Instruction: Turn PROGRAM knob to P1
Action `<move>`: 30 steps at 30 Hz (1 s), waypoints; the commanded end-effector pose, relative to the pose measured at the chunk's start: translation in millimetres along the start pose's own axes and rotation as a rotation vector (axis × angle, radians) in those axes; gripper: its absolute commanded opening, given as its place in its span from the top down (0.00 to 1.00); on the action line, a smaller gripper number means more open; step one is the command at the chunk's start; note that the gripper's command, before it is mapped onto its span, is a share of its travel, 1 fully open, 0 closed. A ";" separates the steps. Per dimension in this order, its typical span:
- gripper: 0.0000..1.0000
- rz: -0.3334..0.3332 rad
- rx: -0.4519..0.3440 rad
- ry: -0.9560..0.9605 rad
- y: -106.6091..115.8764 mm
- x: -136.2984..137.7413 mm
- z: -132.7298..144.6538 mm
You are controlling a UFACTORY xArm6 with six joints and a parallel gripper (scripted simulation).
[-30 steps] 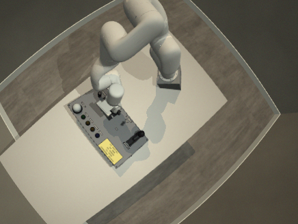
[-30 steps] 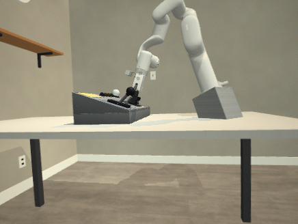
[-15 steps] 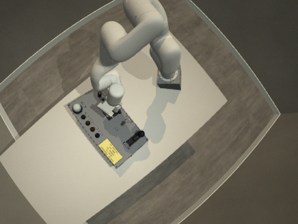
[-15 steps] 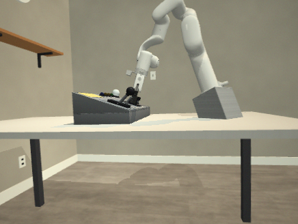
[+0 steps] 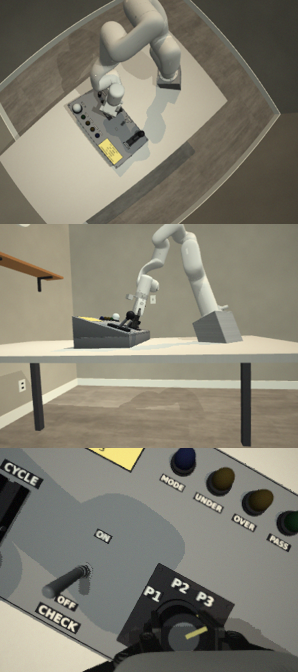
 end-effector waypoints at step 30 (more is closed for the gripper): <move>1.00 -0.004 -0.005 0.704 0.3 0.8 -1.6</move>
Point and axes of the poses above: the point where the finger pads meet when closed, its own y axis back along the fingers, its own x axis across the jaws, z = x × y, the point moved 9 cm from there along y, back along the fingers, and after that the axes turned 9 degrees about -y, right-handed, at the moved point
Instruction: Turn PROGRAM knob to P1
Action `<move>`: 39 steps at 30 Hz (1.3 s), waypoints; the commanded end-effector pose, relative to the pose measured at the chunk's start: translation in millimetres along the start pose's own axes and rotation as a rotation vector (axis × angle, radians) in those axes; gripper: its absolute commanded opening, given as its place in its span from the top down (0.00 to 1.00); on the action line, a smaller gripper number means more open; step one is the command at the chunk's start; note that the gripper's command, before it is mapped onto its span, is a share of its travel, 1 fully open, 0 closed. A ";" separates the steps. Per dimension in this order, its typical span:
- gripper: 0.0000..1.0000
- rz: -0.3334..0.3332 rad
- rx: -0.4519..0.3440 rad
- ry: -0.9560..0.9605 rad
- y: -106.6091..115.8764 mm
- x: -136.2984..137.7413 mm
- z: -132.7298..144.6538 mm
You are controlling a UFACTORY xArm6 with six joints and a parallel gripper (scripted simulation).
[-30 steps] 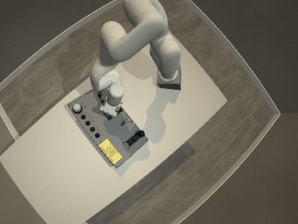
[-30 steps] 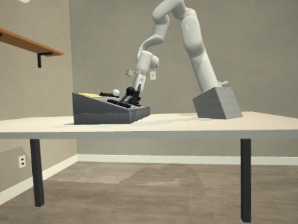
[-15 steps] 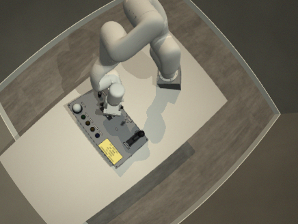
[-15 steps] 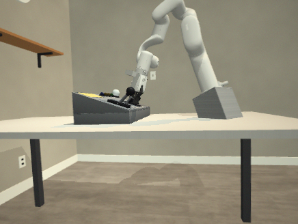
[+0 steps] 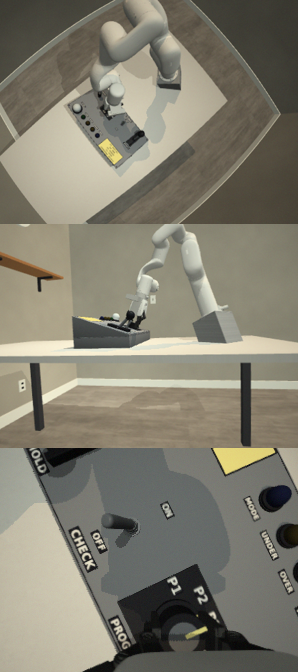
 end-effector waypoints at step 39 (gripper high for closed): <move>1.00 -0.014 -0.003 0.886 0.3 2.3 -1.3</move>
Point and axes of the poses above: the point where the finger pads meet when closed, its own y axis back along the fingers, its own x axis across the jaws, z = x × y, the point moved 9 cm from there along y, back along the fingers, and after that the axes turned 9 degrees about -y, right-handed, at the moved point
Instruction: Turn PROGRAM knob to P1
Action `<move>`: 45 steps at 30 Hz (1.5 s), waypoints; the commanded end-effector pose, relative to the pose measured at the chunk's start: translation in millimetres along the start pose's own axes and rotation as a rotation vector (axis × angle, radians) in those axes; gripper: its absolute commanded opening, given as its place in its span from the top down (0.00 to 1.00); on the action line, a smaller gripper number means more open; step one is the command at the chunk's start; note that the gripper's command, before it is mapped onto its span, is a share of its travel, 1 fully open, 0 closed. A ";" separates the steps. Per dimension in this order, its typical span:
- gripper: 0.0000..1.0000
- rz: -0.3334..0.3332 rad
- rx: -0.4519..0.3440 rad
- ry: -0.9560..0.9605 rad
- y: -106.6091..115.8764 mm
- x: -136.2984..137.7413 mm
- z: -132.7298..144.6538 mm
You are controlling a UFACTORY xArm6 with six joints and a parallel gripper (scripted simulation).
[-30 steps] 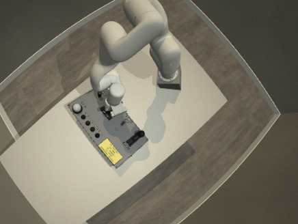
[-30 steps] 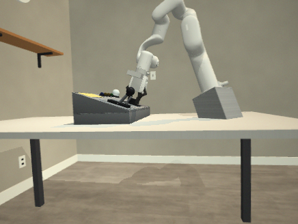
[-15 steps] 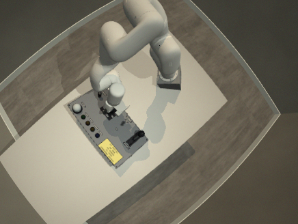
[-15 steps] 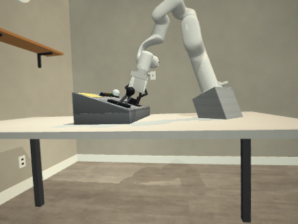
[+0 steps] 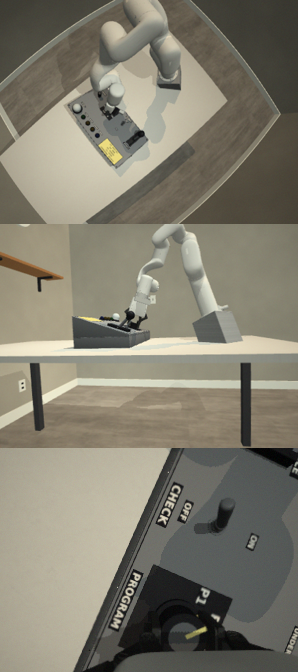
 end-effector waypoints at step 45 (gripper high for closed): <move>1.00 -0.011 0.004 0.421 0.3 2.3 0.8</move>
Point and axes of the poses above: the point where the finger pads meet when closed, its own y axis back along the fingers, its own x axis across the jaws, z = x × y, the point moved 9 cm from there along y, back along the fingers, and after that the axes turned 9 degrees about -y, right-handed, at the moved point
